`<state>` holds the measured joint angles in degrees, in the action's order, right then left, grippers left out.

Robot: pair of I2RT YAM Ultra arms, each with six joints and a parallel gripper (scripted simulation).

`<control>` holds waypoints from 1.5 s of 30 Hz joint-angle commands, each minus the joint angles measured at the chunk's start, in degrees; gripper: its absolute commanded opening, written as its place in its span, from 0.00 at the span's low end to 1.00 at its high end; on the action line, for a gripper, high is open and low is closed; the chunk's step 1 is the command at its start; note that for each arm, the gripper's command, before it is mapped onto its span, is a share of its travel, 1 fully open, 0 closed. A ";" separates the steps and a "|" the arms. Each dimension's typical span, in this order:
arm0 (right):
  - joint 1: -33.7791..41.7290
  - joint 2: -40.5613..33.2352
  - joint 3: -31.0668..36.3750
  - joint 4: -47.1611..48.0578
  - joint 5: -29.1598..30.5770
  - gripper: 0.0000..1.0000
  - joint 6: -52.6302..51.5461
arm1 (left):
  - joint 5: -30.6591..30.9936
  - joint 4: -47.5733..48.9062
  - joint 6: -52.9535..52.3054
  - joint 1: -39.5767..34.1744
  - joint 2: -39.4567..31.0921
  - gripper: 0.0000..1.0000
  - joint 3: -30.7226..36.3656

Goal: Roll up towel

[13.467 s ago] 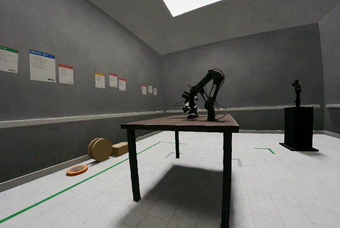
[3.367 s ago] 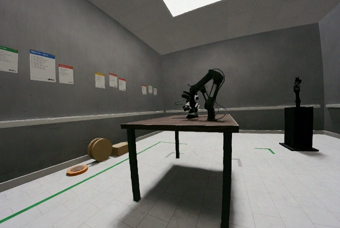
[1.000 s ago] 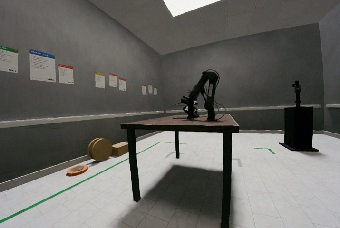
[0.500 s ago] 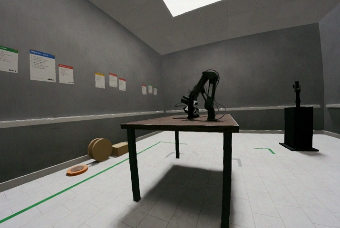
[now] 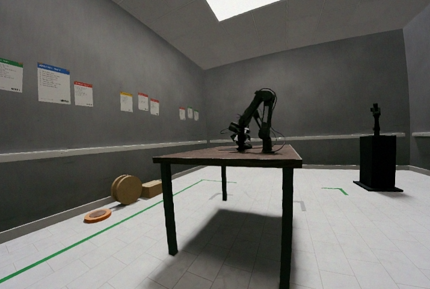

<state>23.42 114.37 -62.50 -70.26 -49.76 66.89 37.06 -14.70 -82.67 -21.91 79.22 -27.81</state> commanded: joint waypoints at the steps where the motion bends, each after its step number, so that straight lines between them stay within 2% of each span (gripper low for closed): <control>1: -3.08 -0.86 -4.66 -5.43 1.78 0.85 4.64 | 0.91 -5.45 0.40 0.30 2.38 0.25 -3.32; 8: -7.10 0.65 -10.58 -13.53 3.91 0.85 9.70 | 1.47 -15.92 0.87 0.56 7.76 0.25 -10.70; 10: -7.10 0.65 -10.58 -13.53 3.91 0.85 9.70 | 1.47 -15.92 0.87 0.56 7.76 0.25 -10.70; 16: -6.42 -2.75 -8.21 -10.19 4.30 0.87 8.59 | 2.05 -27.07 0.88 0.85 14.66 0.25 -19.00; 20: -4.80 -9.66 -2.94 -2.92 4.75 0.89 5.92 | 2.43 -34.74 0.83 1.04 19.82 0.25 -24.85; 25: -1.32 -22.03 5.94 9.36 6.46 0.91 0.37 | 2.85 -44.32 0.53 1.26 26.69 0.25 -32.26; 27: -1.32 -22.03 5.94 9.36 6.46 0.91 0.37 | 2.85 -44.32 0.53 1.26 26.69 0.25 -32.26; 30: 1.87 -31.17 12.60 18.49 9.10 0.92 -4.73 | 3.05 -50.36 -0.19 1.39 31.29 0.25 -36.88; 34: 6.84 -42.33 20.36 28.63 13.72 0.93 -10.37 | 3.29 -56.82 -0.49 1.50 36.21 0.25 -41.84; 39: 14.48 -54.62 28.86 38.97 22.40 0.95 -16.93 | 3.44 -63.72 -1.11 1.60 41.61 0.25 -47.06; 42: 19.05 -59.86 32.74 43.31 28.12 0.96 -19.88 | 3.47 -66.85 -1.51 1.63 44.15 0.25 -49.36; 44: 19.05 -59.86 32.74 43.31 28.12 0.96 -19.88 | 3.47 -66.85 -1.51 1.63 44.15 0.25 -49.36; 45: 21.42 -61.83 34.43 45.07 31.48 0.97 -21.52 | 3.41 -67.94 -1.86 1.63 45.12 0.25 -50.12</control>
<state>42.22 55.59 -29.85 -31.88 -24.40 49.63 41.58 -78.08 -83.50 -20.58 122.50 -75.92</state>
